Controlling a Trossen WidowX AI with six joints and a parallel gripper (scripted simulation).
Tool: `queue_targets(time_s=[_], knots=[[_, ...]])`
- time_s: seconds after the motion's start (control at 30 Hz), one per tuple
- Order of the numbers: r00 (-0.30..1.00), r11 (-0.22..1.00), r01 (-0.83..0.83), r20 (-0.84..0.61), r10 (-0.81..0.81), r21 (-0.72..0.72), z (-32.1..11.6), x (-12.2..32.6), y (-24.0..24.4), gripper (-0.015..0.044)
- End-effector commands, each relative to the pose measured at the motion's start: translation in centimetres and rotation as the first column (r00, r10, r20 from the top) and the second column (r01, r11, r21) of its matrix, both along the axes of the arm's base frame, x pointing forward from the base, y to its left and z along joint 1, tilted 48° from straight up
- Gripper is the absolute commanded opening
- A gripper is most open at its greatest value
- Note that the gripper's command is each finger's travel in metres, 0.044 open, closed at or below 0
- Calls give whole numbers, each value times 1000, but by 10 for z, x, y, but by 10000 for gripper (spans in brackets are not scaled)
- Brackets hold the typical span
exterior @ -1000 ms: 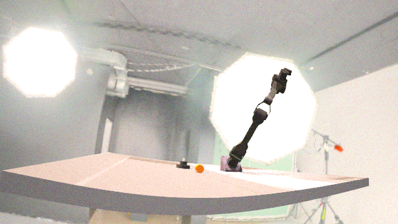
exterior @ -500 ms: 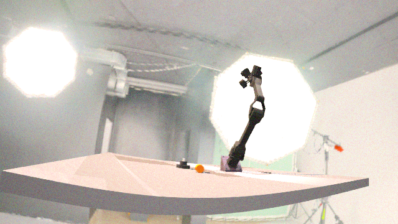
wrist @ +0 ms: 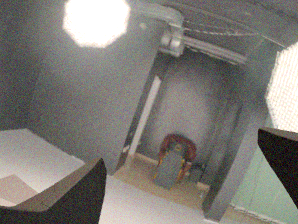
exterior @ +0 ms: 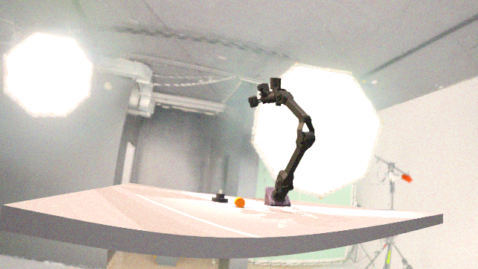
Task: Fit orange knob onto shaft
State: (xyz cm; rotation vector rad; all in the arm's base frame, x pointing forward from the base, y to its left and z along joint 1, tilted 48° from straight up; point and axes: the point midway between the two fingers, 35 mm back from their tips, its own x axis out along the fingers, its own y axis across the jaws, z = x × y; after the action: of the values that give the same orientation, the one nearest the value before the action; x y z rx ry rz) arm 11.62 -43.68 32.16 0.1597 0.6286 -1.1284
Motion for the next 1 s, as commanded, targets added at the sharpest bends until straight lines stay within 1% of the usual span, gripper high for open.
queue_targets(time_s=[0.0, 0.1, 0.23, 0.33, 0.43, 0.57, 0.7, 0.83, 0.97], knots=[[988, 979, -62, 150, 33, 195, -31, 60, 37, 440], [971, 933, -105, 237, 21, 344, -51, 100, 72, 440], [951, 827, -152, 308, -27, 541, -75, 146, 129, 440], [945, 715, -166, 318, -82, 679, -92, 172, 178, 440], [948, 578, -149, 282, -147, 803, -107, 190, 230, 440], [961, 384, -52, 150, -232, 922, -126, 199, 299, 440], [957, 208, 99, -36, -289, 973, -141, 195, 364, 440], [909, 52, 292, -261, -324, 955, -153, 178, 425, 440], [805, -69, 490, -481, -348, 869, -159, 152, 476, 440]])
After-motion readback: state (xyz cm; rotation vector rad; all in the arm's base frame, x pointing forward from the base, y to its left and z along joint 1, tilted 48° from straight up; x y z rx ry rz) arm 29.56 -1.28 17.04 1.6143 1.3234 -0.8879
